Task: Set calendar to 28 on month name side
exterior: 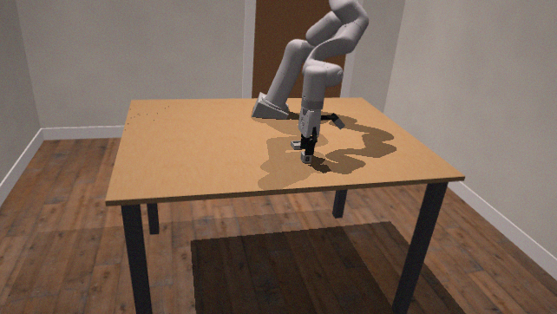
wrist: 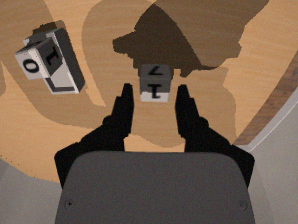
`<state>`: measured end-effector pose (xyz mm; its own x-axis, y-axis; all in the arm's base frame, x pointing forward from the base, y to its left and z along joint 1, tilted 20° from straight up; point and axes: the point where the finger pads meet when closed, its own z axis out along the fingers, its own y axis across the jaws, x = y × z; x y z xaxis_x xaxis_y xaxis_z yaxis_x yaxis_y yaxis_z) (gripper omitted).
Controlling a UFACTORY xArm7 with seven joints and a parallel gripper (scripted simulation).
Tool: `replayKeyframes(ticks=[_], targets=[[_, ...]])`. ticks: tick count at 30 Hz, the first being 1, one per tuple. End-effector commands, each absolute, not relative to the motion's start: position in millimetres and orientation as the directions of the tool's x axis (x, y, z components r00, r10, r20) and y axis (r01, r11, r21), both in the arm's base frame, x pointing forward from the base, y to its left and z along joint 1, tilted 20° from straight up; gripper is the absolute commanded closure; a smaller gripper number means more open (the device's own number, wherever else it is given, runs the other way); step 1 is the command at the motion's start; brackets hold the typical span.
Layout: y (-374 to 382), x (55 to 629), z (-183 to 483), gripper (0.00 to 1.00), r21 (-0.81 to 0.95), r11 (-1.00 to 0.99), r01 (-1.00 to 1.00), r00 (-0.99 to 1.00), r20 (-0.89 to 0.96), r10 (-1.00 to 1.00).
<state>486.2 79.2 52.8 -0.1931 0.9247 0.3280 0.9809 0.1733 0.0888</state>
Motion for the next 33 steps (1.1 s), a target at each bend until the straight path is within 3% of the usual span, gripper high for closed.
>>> replayKeyframes(ticks=[1, 33], targets=[[78.3, 487.6, 54.3, 0.51, 0.093, 0.171, 0.981, -0.192, 0.327, 0.925], [82.4, 488.0, 42.8, 0.51, 0.093, 0.171, 0.981, -0.192, 0.327, 0.925]])
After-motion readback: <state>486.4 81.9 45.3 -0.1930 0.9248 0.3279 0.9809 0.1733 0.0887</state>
